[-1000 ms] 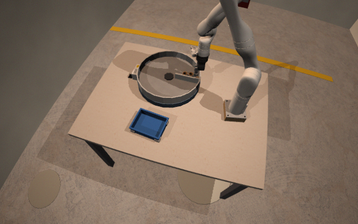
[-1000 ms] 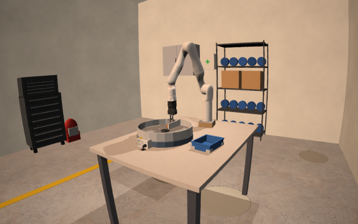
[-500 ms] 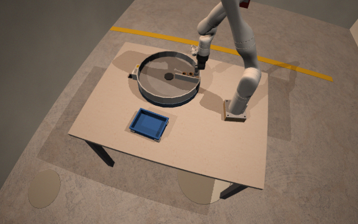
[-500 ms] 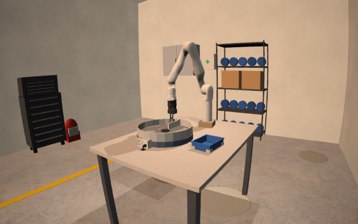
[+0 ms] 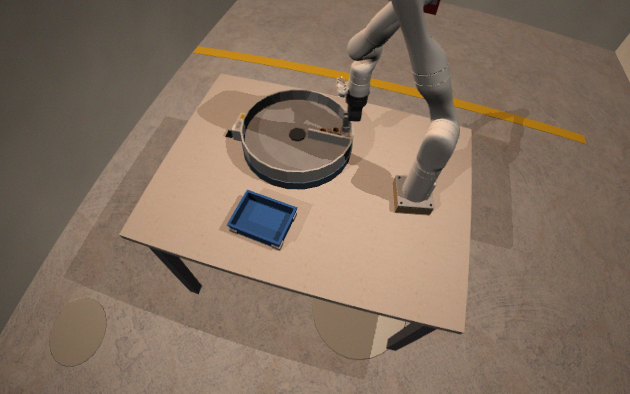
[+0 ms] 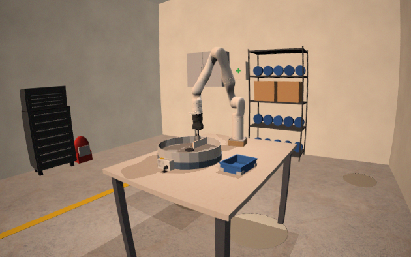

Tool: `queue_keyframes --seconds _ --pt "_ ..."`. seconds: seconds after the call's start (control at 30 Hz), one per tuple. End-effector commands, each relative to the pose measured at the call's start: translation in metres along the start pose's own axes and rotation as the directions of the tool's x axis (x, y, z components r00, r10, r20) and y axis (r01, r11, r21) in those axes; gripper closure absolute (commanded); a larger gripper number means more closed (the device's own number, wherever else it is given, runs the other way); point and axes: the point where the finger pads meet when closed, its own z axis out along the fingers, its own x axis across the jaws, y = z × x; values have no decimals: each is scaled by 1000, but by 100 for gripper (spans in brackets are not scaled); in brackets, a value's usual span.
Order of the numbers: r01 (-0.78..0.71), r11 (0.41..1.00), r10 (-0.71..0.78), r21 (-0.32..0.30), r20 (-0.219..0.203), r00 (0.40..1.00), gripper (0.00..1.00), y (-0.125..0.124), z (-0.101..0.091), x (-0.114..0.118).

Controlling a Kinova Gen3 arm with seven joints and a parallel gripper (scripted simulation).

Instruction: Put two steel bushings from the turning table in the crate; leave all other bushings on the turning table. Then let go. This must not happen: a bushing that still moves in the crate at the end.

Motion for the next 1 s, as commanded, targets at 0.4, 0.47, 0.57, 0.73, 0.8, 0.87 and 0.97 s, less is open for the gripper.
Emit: queue_keyframes --seconds 0.4,0.47,0.57,0.73,0.8,0.87,0.97 --pt "3 1000 -3 6 -4 1000 100 -2 -7 0" --pt "3 1000 -3 6 -4 1000 100 -2 -10 0" --pt "3 1000 -3 6 -4 1000 100 -2 -10 0" --pt "3 1000 -3 6 -4 1000 100 -2 -10 0" --pt "3 1000 -3 6 -4 1000 100 -2 -10 0" --pt "3 1000 -3 6 -4 1000 100 -2 -10 0" --pt "3 1000 -3 6 -4 1000 100 -2 -27 0"
